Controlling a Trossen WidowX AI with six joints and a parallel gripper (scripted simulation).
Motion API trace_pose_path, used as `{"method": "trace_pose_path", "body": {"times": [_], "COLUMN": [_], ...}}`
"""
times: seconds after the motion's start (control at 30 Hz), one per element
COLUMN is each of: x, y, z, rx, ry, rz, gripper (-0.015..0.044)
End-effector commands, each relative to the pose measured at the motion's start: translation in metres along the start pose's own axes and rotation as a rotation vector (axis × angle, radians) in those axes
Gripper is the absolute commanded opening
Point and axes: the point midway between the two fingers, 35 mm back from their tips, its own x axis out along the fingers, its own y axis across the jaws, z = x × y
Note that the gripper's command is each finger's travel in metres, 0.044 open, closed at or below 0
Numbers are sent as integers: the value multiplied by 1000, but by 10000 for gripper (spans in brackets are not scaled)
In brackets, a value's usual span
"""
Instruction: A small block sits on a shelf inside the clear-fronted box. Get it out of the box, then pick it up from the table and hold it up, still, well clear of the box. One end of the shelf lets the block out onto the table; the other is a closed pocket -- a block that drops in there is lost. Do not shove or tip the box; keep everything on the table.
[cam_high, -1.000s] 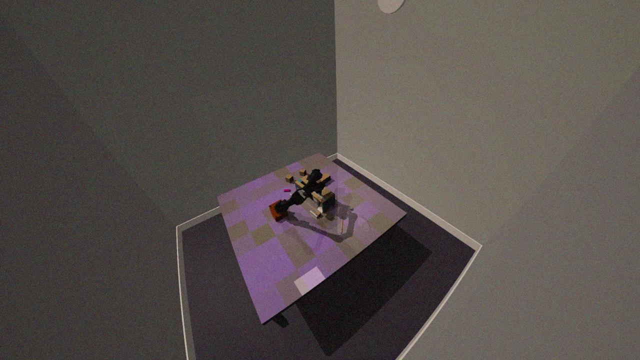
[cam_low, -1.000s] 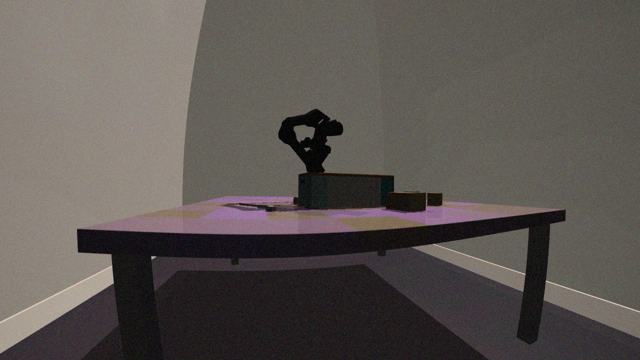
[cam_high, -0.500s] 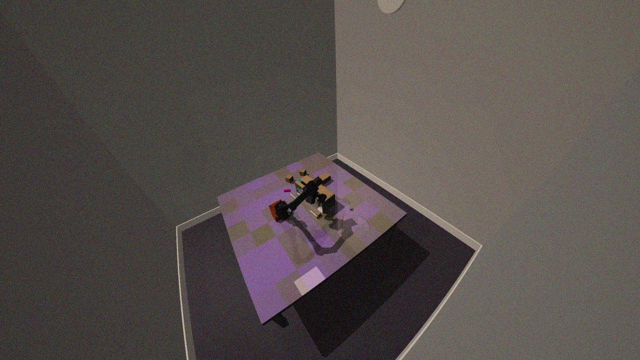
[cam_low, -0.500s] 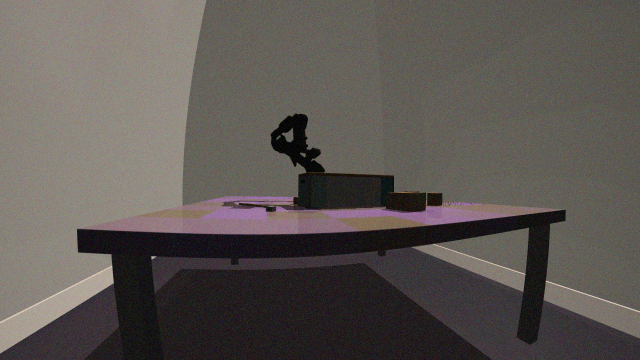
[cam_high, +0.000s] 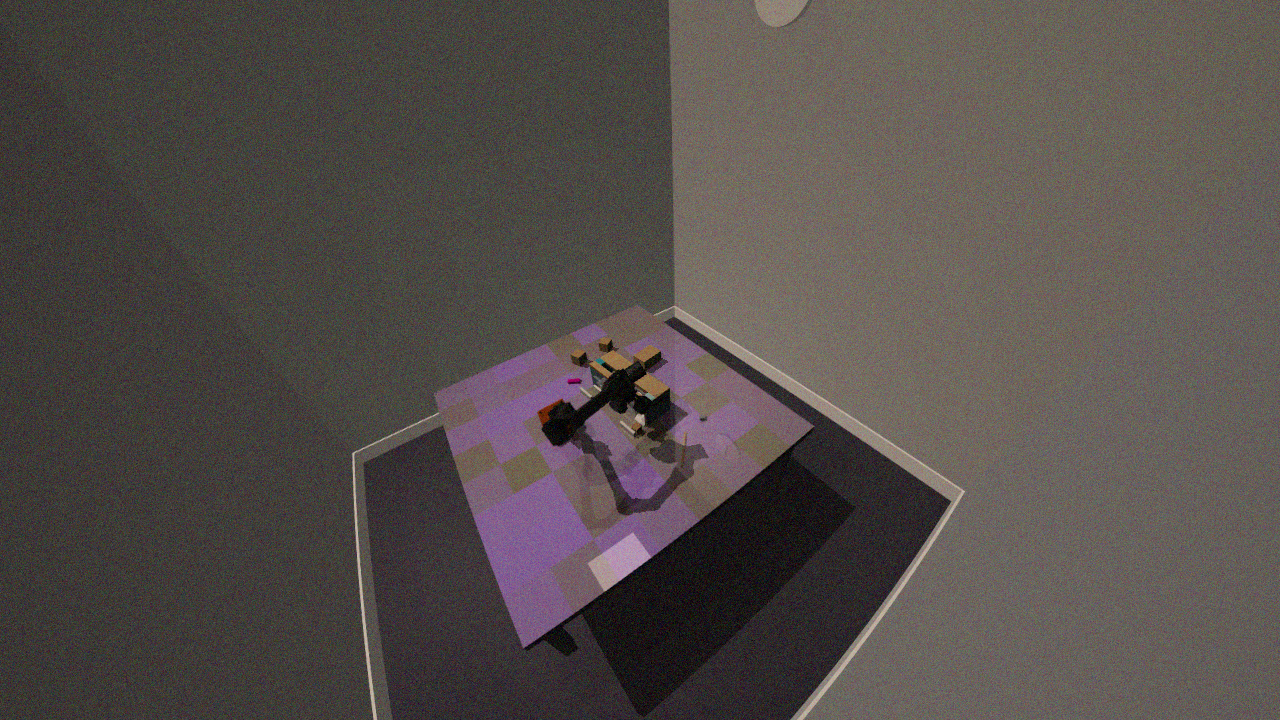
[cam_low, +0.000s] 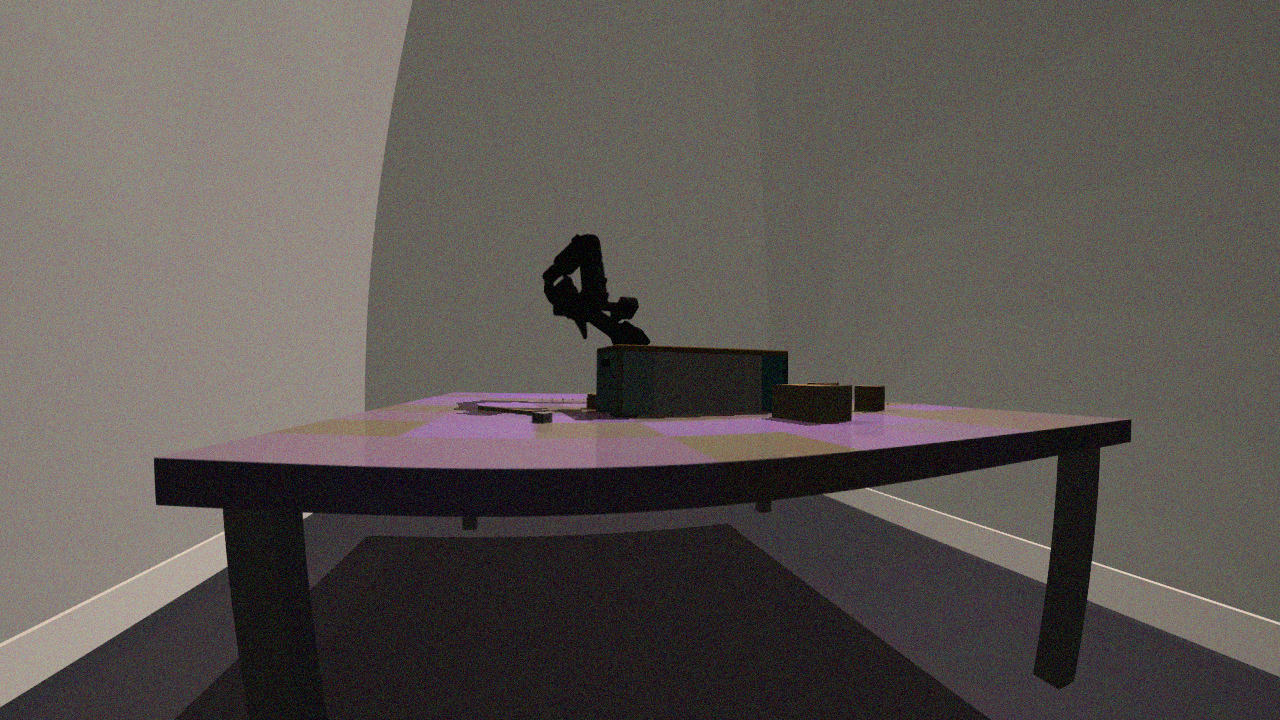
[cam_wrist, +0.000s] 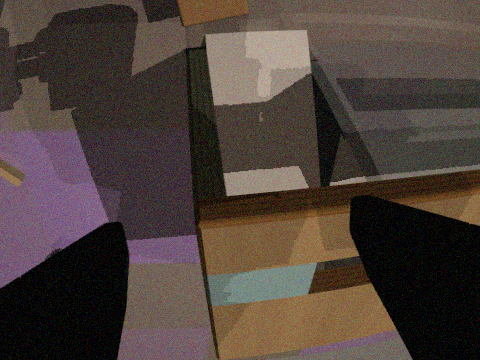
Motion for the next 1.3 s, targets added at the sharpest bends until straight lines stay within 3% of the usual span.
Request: {"method": "trace_pose_path", "body": {"times": [0.0,0.13,1.27], "x": [35,71,112], "y": [-3,0,0], "z": [18,38,55], "rx": [-19,11,13], "ry": [-14,-9,-10], "rz": [-10,8,9], "gripper": [285,285,285]}}
